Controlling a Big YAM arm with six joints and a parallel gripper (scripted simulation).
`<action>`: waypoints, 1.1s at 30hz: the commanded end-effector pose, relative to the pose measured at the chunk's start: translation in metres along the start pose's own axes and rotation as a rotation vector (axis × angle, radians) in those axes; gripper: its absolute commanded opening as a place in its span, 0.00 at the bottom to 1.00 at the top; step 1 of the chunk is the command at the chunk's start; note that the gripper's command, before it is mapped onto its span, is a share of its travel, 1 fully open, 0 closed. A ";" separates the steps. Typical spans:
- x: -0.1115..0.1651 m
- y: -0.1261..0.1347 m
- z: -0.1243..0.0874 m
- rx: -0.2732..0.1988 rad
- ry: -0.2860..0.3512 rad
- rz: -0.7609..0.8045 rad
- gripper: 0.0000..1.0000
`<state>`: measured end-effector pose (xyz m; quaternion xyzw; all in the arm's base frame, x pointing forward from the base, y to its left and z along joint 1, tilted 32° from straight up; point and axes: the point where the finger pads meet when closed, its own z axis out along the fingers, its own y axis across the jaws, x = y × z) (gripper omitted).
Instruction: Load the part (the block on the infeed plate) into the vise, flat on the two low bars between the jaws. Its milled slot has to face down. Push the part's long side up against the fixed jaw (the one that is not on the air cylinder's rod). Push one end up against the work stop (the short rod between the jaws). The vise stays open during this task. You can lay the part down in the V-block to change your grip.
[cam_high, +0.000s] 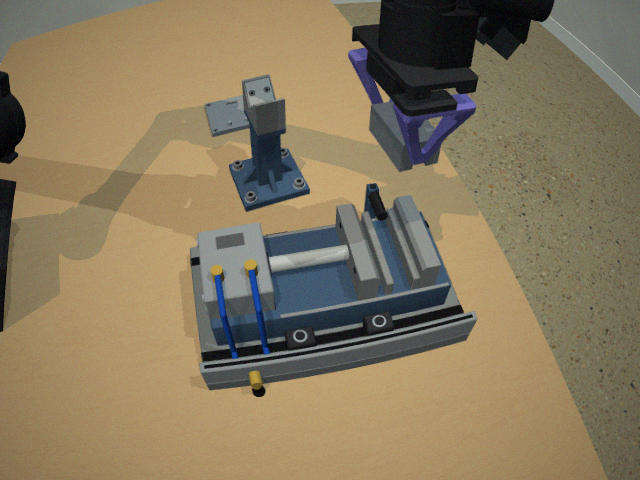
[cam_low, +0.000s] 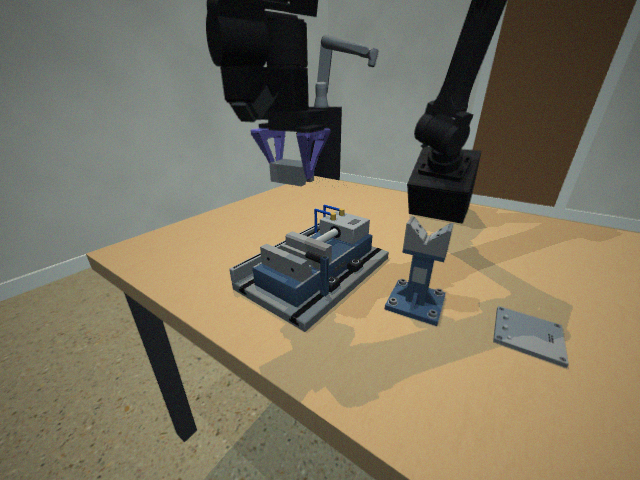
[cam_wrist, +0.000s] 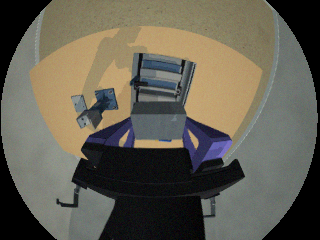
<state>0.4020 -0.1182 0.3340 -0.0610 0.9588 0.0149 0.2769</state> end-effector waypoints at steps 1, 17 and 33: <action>-0.013 -0.018 -0.016 0.021 -0.025 0.090 0.00; -0.008 -0.028 -0.019 0.023 -0.029 0.163 0.00; -0.009 -0.028 -0.019 0.023 -0.030 0.157 0.00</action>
